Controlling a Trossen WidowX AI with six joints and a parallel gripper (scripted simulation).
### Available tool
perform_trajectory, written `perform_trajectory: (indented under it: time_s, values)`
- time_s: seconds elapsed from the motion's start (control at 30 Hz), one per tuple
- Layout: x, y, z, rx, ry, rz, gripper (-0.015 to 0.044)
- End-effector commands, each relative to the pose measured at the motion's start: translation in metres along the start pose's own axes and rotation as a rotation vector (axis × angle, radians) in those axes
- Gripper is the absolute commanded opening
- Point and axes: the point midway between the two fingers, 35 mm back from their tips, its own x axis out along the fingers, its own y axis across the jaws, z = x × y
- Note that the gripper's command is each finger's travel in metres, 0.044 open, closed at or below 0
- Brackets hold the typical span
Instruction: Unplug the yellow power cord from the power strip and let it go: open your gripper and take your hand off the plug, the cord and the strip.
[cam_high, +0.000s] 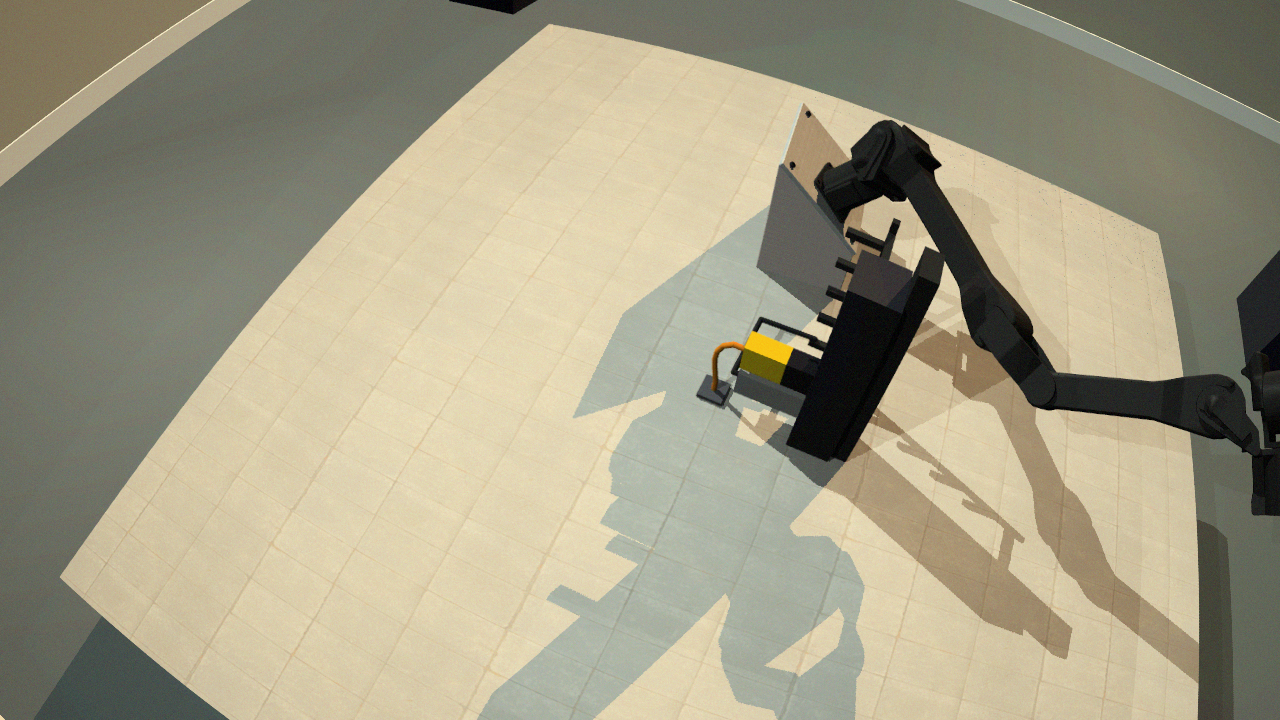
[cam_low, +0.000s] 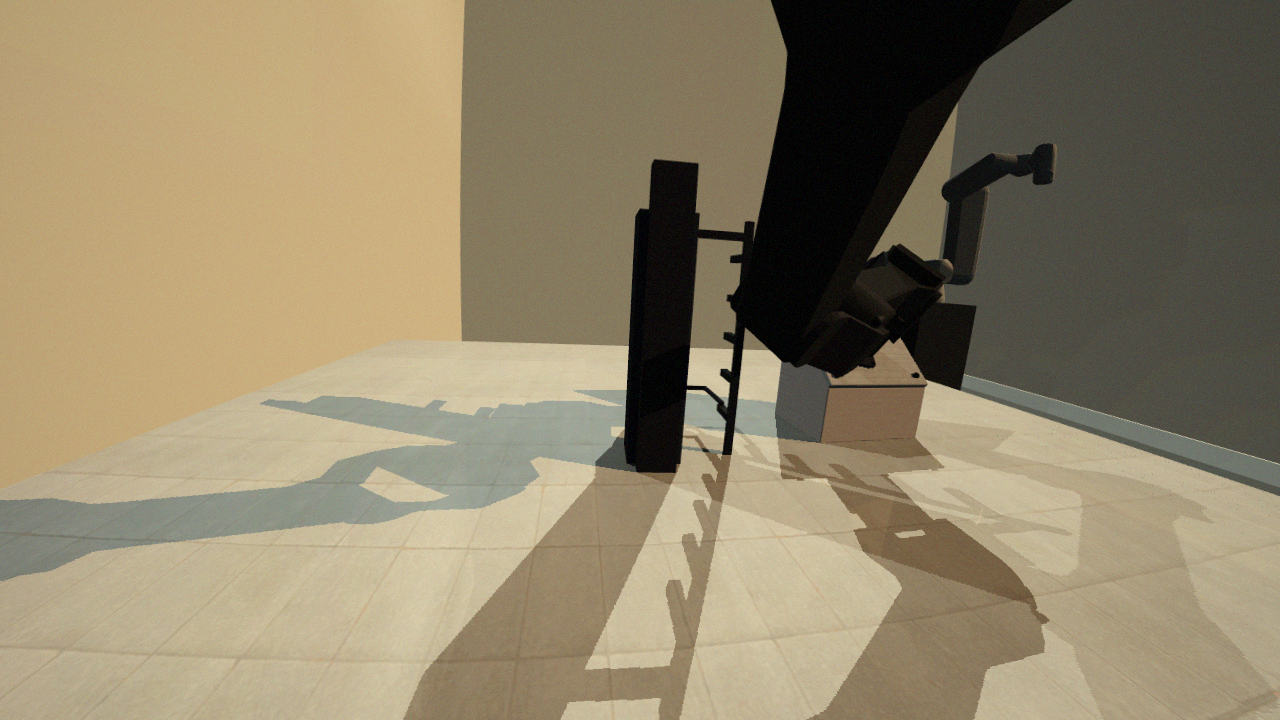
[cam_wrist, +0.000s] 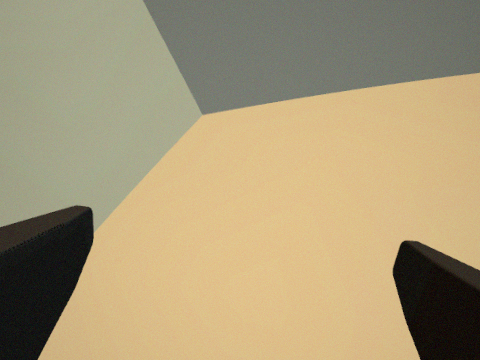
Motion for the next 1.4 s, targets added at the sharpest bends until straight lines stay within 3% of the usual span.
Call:
perform_trajectory:
  time_s: [0.0, 0.27, 0.47, 0.8, 1.1, 1.37]
  values:
    - [0.001, 0.001, 0.003, 0.001, -0.005, 0.0, 0.0374]
    - [0.026, 0.034, 0.098, 0.041, -0.178, -0.039, 0.0164]
    - [0.036, 0.046, 0.177, 0.114, -0.313, -0.044, 0.016]
    - [0.039, 0.019, 0.313, 0.181, -0.525, -0.225, 0.016]
    - [0.022, -0.047, 0.414, 0.249, -0.655, -0.464, 0.016]
    - [-0.009, -0.136, 0.473, 0.312, -0.702, -0.733, 0.016]
